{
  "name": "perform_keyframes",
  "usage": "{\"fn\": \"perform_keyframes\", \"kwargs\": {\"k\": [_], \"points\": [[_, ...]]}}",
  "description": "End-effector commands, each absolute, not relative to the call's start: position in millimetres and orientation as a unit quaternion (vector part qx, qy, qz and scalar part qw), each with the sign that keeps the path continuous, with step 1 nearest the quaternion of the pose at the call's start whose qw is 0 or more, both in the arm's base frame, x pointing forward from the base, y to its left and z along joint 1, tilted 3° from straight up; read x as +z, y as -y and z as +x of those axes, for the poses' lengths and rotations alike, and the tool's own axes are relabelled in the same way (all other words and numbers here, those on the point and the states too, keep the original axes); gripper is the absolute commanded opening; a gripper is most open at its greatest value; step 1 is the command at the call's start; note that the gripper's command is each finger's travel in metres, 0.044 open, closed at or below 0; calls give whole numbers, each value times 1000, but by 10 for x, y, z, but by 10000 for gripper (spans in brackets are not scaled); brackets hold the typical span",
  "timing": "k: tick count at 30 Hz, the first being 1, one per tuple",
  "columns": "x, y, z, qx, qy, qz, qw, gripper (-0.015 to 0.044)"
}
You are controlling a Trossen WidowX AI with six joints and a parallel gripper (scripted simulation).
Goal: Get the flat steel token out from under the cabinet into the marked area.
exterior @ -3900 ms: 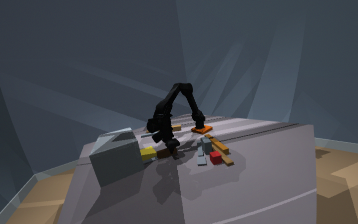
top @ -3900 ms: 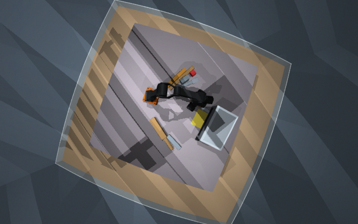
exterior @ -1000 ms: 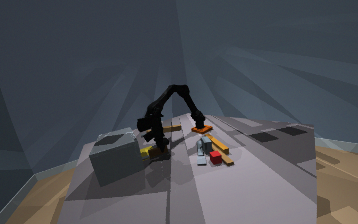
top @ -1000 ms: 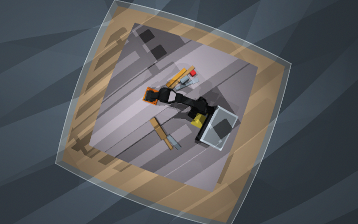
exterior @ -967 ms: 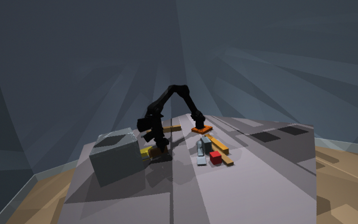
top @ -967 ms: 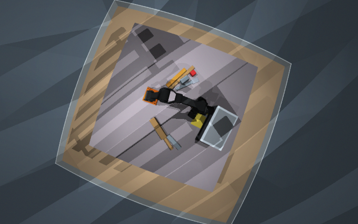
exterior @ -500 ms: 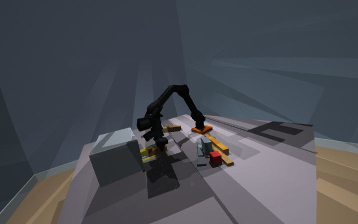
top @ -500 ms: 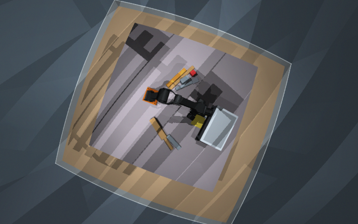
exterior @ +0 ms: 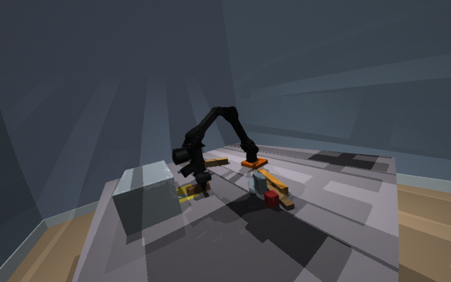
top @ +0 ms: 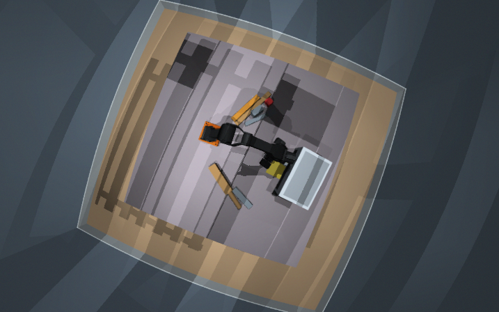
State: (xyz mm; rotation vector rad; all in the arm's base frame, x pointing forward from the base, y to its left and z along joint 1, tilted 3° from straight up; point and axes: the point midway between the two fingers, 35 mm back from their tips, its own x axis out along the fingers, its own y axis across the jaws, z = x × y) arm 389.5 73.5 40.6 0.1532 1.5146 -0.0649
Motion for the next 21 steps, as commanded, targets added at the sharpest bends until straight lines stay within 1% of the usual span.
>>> {"fn": "perform_keyframes", "kwargs": {"k": [1,21], "points": [[395,-702,3885,-34,-686,68,724,0],[387,-746,3699,-34,-686,68,723,0]]}}
